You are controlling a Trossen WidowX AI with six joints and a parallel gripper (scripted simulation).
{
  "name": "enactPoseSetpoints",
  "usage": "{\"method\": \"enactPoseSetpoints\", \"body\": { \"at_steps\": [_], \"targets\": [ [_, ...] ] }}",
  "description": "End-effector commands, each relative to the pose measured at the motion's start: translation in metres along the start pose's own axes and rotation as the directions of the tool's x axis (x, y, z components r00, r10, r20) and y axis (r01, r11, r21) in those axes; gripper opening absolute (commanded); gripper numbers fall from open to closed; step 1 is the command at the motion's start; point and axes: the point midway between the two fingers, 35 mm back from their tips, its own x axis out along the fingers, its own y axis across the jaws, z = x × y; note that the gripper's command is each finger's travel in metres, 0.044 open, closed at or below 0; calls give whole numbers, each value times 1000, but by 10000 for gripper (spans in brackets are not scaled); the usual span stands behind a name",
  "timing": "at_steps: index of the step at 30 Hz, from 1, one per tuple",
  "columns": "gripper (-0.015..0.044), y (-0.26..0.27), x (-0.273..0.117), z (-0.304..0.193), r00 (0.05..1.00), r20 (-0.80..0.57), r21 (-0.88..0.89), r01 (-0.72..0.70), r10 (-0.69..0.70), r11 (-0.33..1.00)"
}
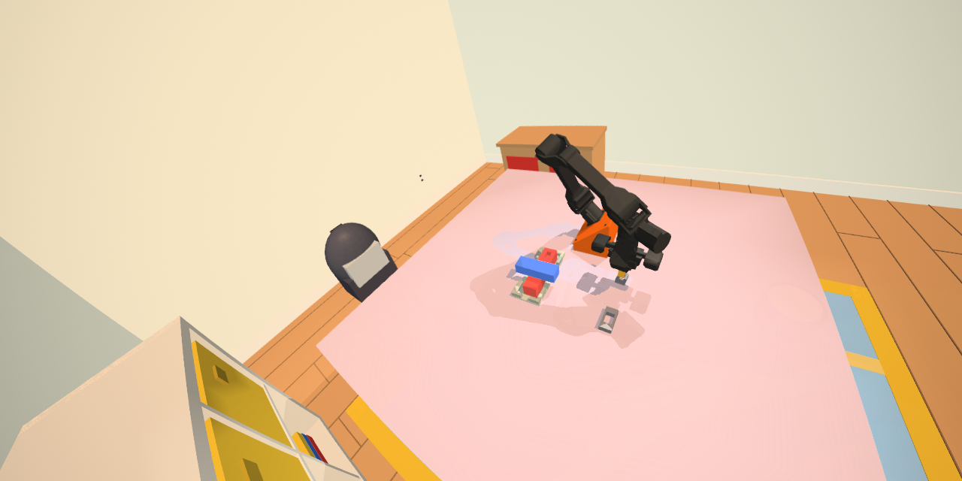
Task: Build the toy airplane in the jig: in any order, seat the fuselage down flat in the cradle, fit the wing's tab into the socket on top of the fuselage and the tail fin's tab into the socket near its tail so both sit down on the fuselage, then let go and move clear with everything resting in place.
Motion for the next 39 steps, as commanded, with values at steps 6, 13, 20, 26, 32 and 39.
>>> {"method": "enactPoseSetpoints", "body": {
  "at_steps": [6,13,20,26,32,39],
  "targets": [
    [0,5,-28,4,1000,3,6,-14,14,1000],
    [0,6,-49,5,1000,2,5,-16,16,1000],
    [0,5,-71,4,1000,1,4,-17,17,1000],
    [0,3,-90,2,1000,0,3,-17,17,1000],
    [0,0,-108,0,1000,-1,3,-16,16,1000],
    [0,-4,-113,2,1000,-2,-2,-19,19,1000]
  ]
}}
